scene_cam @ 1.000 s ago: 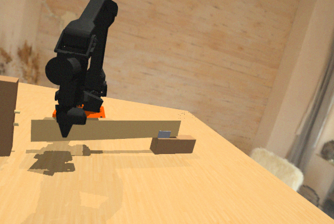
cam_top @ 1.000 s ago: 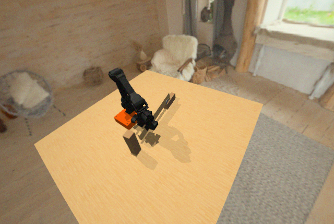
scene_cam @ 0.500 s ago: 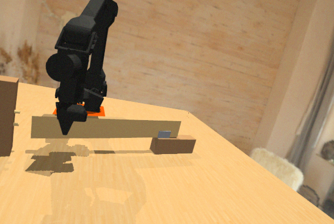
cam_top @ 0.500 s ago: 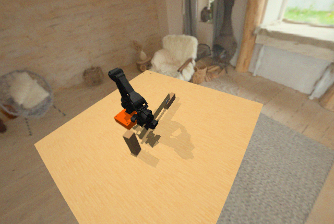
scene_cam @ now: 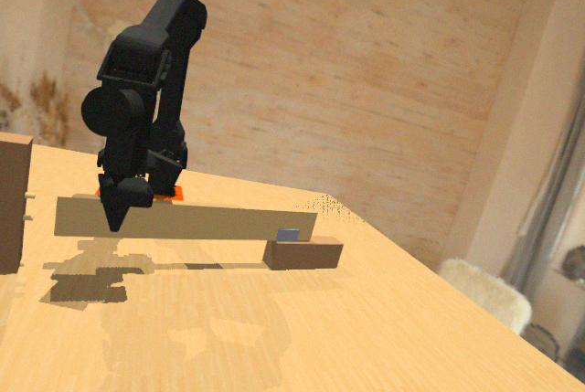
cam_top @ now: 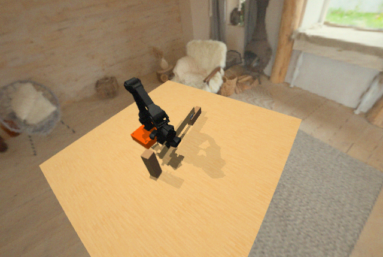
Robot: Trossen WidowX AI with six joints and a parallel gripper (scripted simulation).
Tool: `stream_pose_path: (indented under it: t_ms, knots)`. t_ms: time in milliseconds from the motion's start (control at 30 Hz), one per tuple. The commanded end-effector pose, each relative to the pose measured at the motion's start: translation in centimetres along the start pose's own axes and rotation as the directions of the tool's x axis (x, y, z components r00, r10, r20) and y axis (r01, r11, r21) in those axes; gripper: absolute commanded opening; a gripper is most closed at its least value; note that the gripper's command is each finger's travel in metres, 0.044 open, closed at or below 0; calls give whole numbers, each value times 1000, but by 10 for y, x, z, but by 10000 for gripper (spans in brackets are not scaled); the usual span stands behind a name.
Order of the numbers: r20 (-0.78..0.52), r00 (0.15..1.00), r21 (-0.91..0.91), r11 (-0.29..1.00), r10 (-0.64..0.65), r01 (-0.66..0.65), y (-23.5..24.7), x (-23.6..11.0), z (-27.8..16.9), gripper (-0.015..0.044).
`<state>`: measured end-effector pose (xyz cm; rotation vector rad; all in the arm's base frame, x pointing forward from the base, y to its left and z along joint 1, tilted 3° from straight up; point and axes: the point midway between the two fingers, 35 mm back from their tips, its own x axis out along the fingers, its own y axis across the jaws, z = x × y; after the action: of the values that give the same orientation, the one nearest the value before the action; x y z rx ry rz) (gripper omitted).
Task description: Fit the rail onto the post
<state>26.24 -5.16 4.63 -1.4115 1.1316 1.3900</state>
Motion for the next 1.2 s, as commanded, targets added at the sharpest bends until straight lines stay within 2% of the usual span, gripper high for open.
stream_pose_path:
  t_ms: [0,1167]
  knots:
    - [2,1000,2,1000,-18,18,-3,-7,0,0]
    - [2,1000,2,1000,-18,18,-1,-6,0,0]
